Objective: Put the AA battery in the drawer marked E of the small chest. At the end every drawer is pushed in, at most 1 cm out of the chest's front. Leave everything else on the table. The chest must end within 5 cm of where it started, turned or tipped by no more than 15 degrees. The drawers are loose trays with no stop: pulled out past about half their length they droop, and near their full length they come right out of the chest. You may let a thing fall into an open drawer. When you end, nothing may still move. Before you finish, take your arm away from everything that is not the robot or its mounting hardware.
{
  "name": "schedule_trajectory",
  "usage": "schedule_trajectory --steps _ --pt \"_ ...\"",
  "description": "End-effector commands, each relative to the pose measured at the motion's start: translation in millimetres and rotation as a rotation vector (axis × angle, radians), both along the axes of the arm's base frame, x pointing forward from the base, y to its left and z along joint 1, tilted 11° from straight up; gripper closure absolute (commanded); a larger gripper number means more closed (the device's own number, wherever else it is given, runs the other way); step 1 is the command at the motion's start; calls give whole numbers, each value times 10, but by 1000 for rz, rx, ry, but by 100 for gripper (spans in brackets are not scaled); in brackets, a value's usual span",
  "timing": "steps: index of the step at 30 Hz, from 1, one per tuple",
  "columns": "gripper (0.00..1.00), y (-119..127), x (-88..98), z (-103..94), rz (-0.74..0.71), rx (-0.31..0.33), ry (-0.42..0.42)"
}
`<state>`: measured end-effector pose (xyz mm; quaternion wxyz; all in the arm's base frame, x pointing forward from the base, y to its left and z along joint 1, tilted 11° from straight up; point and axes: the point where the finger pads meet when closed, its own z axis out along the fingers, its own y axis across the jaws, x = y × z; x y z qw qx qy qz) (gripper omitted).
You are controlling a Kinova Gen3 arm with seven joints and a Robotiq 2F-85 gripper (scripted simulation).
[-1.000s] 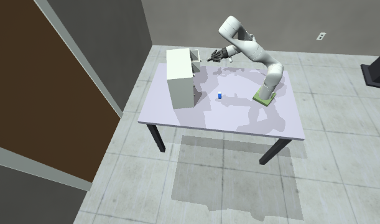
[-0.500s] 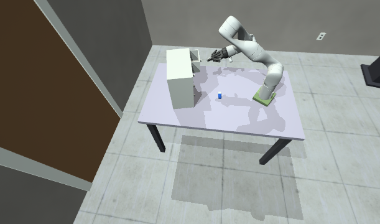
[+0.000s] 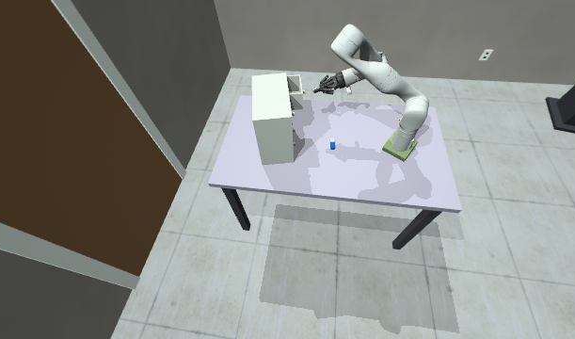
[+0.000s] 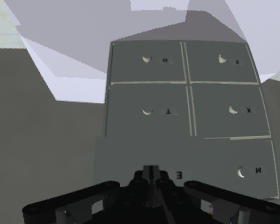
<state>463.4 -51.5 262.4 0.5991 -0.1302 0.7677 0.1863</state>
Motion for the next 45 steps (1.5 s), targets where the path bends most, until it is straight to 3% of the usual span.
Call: schedule_trajectory --steps 1,21,45 --pt "100 -1 2 7 0 0 -2" --pt "100 30 71 17 0 0 -2" --pt "100 148 333 56 0 0 -2"
